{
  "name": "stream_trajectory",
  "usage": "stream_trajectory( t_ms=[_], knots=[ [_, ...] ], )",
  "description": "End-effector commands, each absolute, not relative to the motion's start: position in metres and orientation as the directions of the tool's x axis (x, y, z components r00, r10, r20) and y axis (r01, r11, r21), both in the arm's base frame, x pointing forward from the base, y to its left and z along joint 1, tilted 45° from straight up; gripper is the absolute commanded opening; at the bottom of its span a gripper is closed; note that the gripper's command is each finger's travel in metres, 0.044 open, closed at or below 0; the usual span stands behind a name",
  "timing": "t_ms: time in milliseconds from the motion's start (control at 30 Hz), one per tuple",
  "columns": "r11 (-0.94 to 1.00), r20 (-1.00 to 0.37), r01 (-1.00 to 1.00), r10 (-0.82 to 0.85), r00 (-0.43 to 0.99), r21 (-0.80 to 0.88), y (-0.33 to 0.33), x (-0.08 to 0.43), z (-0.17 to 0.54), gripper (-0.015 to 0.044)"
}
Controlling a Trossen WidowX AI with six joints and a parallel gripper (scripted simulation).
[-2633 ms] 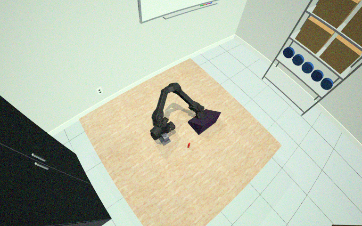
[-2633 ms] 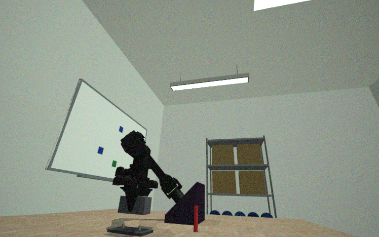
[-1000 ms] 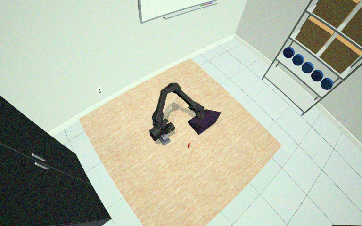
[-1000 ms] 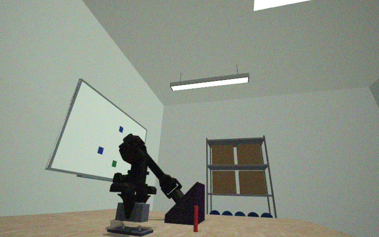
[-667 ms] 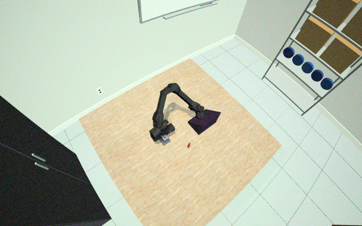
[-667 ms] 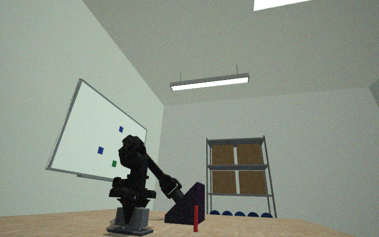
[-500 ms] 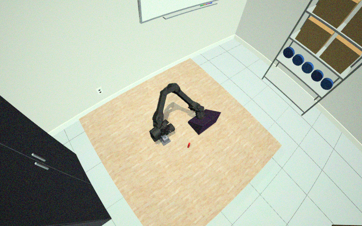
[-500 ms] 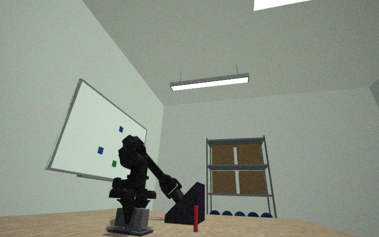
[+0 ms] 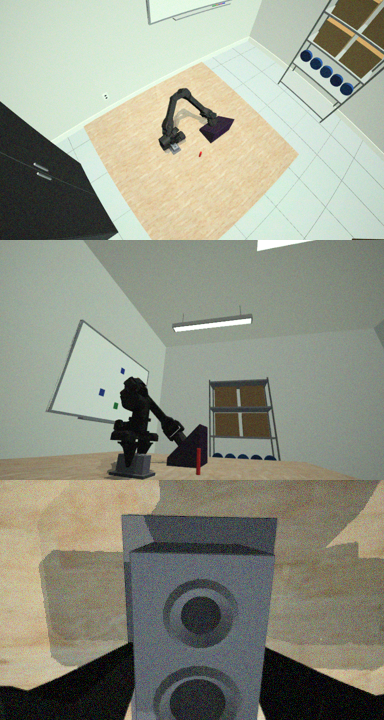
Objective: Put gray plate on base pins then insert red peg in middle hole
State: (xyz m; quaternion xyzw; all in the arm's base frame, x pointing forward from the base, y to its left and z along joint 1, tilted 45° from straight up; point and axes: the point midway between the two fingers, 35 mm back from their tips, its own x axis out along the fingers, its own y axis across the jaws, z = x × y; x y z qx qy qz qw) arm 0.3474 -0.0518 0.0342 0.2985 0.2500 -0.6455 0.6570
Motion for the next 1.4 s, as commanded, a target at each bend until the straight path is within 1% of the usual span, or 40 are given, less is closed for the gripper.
stream_trajectory(
  t_ms=[0,133,333,600,800,867,967,1200,1267,1367],
  knots=[
    [-0.012,-0.714,0.997,-0.699,0.042,0.07,-0.052,0.347,0.035,0.0341],
    [-0.012,-0.714,0.997,-0.699,0.042,0.07,-0.052,0.347,0.035,0.044],
    [-0.012,-0.716,0.998,-0.697,0.041,0.069,-0.045,0.349,0.04,0.044],
    [-0.012,-0.715,0.998,-0.698,0.035,0.061,0.029,0.344,0.115,0.044],
    [-0.012,-0.715,0.998,-0.698,0.035,0.061,0.032,0.348,0.116,0.044],
    [0.01,-0.719,0.999,-0.694,0.037,0.041,0.041,0.344,0.109,0.044],
    [0.105,-0.734,0.994,-0.678,0.04,-0.043,0.078,0.326,0.078,0.044],
    [0.31,-0.736,0.919,-0.676,0.033,-0.244,0.147,0.253,0.008,0.044],
    [0.349,-0.727,0.891,-0.686,0.031,-0.291,0.157,0.231,-0.008,0.044],
    [0.361,-0.723,0.881,-0.69,0.031,-0.307,0.16,0.223,-0.013,0.044]
  ],
)
